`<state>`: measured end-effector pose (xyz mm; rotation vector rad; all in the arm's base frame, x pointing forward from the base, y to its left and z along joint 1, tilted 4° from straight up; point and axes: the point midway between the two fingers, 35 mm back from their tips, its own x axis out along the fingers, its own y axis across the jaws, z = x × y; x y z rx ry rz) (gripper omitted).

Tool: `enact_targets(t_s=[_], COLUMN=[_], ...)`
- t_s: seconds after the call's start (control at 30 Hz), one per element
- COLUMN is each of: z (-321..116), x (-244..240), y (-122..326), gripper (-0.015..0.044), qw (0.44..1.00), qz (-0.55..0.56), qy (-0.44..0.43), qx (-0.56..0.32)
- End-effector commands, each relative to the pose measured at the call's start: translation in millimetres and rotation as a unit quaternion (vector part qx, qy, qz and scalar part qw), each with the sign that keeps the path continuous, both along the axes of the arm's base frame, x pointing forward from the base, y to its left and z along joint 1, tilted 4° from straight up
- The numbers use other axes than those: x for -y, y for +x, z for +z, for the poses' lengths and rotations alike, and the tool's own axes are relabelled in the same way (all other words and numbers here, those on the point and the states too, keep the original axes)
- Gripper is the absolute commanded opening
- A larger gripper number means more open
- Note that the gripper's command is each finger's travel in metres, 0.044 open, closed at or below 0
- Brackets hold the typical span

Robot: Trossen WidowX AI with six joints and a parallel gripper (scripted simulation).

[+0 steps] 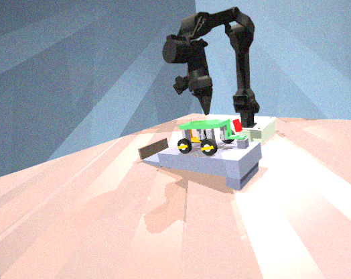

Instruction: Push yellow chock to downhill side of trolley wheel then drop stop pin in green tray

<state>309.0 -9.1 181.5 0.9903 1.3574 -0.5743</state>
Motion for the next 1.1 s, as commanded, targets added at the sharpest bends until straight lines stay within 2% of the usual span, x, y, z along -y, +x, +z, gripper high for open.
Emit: enact_targets(t_s=[0.0,0.37,1.07], z=[7,16,3], x=[-26,-76,-80], y=[1,-4,-2], gripper=[0.0190,0.0190,0.0190], qw=[0.995,0.957,0.956], qz=[-0.088,-0.258,-0.260], qy=[0.035,0.091,0.092], qx=[-0.026,-0.097,-0.098])
